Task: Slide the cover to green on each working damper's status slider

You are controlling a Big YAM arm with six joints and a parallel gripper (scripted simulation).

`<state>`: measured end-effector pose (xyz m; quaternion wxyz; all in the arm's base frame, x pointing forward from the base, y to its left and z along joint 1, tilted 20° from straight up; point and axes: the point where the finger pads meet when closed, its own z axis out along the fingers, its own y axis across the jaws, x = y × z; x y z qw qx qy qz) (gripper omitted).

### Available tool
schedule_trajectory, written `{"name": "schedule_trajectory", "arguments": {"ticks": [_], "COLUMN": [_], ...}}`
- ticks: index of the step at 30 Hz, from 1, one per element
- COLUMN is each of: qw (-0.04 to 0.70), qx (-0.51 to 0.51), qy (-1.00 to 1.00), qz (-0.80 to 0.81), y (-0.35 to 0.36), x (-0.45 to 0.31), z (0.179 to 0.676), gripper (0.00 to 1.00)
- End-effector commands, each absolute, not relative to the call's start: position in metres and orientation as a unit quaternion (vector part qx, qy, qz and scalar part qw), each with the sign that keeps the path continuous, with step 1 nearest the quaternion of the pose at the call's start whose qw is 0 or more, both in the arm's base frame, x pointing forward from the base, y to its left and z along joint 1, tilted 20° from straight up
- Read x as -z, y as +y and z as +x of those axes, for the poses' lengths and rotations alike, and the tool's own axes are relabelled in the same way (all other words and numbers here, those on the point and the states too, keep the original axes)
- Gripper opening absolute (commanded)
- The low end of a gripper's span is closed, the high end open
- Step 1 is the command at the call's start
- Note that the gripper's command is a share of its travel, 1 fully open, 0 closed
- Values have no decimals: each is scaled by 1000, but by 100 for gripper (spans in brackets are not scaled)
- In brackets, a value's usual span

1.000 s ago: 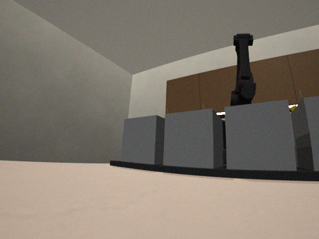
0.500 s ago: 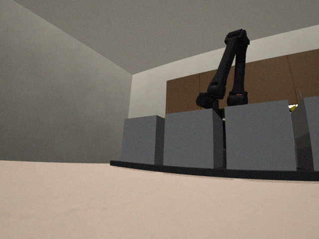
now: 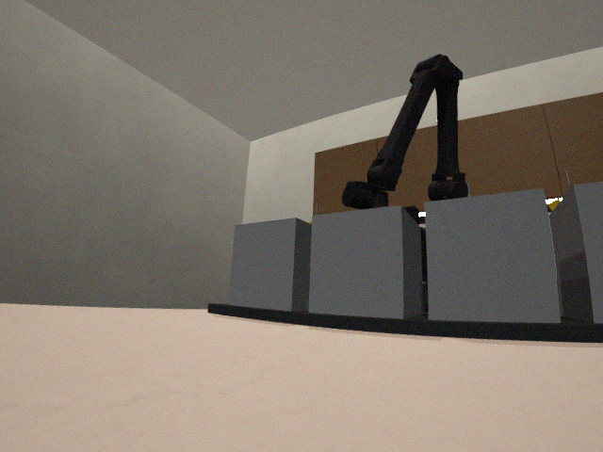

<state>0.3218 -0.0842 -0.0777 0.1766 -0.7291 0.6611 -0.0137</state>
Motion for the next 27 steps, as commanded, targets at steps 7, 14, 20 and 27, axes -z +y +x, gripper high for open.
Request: {"name": "schedule_trajectory", "arguments": {"ticks": [7, 14, 20, 27], "qw": [179, 180, 179, 178], "qx": [24, 12, -6, -21], "qy": [653, 699, 765, 815], "qz": [-735, -692, -618, -551], "y": [-90, -90, -91, -91], "x": [73, 73, 73, 73], "z": [326, 326, 326, 326], "gripper": [0, 0, 0, 0]}}
